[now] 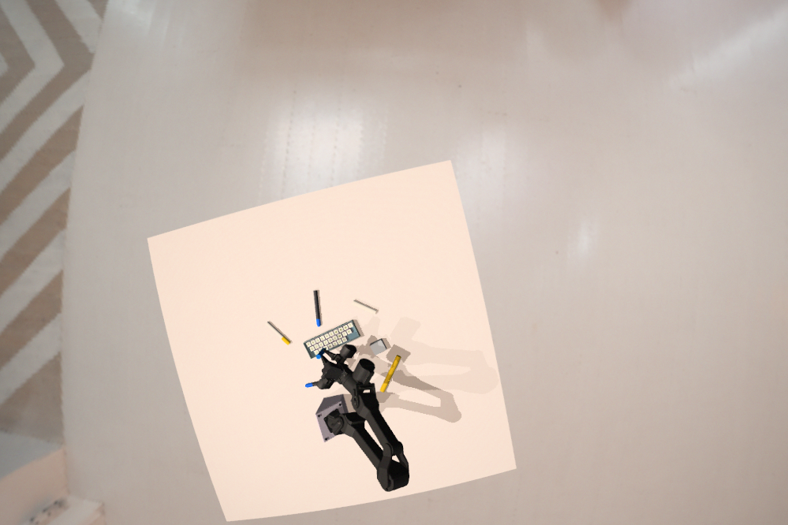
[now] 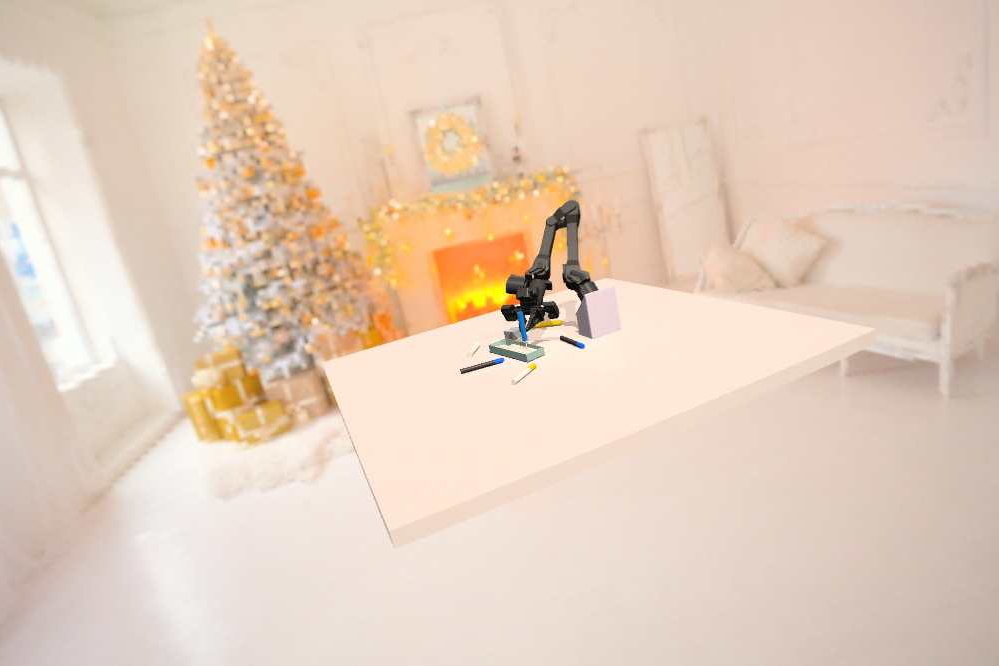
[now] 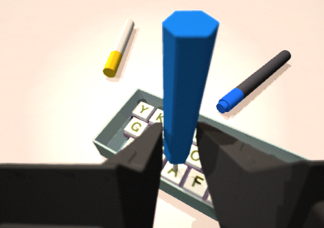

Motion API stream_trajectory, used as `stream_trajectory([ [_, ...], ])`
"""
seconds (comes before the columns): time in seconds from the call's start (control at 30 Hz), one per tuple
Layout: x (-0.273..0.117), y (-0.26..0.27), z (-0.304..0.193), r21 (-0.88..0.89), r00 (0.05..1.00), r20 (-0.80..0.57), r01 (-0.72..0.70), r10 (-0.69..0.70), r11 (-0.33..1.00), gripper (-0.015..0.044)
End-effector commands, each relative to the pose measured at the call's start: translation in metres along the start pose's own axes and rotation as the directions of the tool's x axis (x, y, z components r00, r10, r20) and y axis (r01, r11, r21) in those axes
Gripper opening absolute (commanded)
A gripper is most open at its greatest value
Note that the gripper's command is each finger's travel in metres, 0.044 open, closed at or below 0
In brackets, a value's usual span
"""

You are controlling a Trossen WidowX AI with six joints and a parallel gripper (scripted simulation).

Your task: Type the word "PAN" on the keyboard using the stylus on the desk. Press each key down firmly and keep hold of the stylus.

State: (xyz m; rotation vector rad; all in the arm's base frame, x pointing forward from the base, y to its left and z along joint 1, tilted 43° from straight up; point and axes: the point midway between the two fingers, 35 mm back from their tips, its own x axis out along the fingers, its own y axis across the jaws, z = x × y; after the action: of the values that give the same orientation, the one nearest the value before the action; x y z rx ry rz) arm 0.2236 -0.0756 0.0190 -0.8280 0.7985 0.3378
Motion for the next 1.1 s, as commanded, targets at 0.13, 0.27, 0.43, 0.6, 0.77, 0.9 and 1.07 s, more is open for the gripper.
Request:
stream_trajectory([
  [0.13, 0.003, 0.002, -0.004, -0.002, 1.0, 0.001, -0.009, 0.009, 1.0, 0.0081],
  [0.27, 0.003, 0.002, -0.005, -0.002, 1.0, 0.001, -0.009, 0.009, 1.0, 0.0081],
  [0.43, 0.003, 0.002, -0.003, -0.002, 1.0, 0.001, -0.009, 0.009, 1.0, 0.0081],
  [0.6, 0.002, 0.002, -0.003, -0.002, 1.0, 0.001, -0.009, 0.009, 1.0, 0.0081],
  [0.77, -0.002, 0.002, 0.006, -0.002, 1.0, 0.0, -0.01, 0.01, 1.0, 0.0081],
  [0.9, -0.008, 0.001, 0.017, -0.002, 1.0, 0.0, -0.01, 0.01, 1.0, 0.0081],
  [1.07, -0.016, 0.002, 0.029, -0.001, 1.0, 0.002, -0.009, 0.009, 1.0, 0.0081],
])
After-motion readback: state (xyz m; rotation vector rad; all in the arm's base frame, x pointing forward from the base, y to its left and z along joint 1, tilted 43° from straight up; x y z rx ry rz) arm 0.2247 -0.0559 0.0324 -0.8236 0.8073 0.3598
